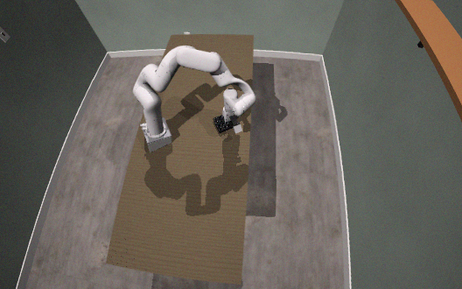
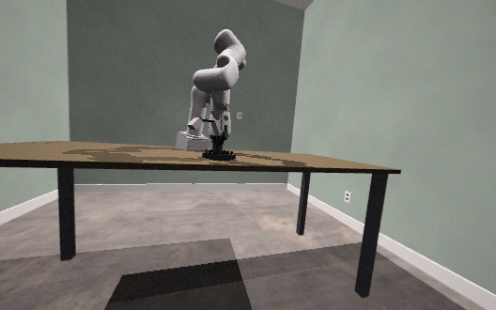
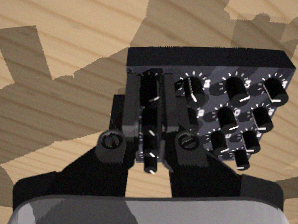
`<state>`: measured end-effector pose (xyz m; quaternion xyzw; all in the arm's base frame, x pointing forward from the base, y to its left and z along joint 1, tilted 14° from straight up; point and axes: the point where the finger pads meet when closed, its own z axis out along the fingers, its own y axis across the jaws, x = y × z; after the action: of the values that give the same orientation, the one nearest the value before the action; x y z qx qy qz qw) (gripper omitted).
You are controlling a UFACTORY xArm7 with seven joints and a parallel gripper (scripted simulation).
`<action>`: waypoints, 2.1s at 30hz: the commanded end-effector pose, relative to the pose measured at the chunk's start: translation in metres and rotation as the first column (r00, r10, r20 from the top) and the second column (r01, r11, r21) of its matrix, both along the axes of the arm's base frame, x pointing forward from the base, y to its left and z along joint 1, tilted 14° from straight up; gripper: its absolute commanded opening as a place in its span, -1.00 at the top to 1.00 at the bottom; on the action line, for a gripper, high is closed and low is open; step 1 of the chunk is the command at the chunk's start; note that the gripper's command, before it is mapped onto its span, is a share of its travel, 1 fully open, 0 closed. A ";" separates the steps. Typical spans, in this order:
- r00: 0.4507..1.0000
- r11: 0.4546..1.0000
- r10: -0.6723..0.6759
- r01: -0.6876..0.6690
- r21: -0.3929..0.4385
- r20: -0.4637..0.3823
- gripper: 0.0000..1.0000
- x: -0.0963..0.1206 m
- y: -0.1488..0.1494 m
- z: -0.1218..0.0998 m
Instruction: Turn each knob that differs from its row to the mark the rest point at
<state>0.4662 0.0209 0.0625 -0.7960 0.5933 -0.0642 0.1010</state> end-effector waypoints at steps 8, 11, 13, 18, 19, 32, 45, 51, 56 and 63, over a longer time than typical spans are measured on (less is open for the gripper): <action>1.000 1.000 0.008 -0.008 -0.002 0.004 0.84 0.001 0.000 0.001; 1.000 1.000 0.018 -0.018 -0.004 0.005 0.84 0.001 0.000 0.001; 1.000 1.000 0.028 -0.028 -0.006 0.005 0.84 0.001 0.000 0.001; 0.998 0.998 0.062 -0.062 -0.014 0.008 0.84 0.001 0.000 0.001; 0.997 0.997 0.071 -0.071 -0.017 0.009 0.84 0.001 0.000 0.001; 0.977 0.976 0.213 -0.212 -0.051 0.016 0.84 0.001 0.000 0.001; 0.907 0.903 0.421 -0.417 -0.105 0.018 0.84 0.001 0.000 0.001; 0.837 0.830 0.548 -0.541 -0.140 0.013 0.84 0.001 0.000 0.001; 0.760 0.749 0.650 -0.640 -0.170 0.004 0.84 0.001 0.000 0.001; 0.669 0.654 0.744 -0.730 -0.199 -0.009 0.84 0.001 0.000 0.001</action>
<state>0.4662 0.0210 0.0626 -0.9577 0.2632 -0.0954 0.0660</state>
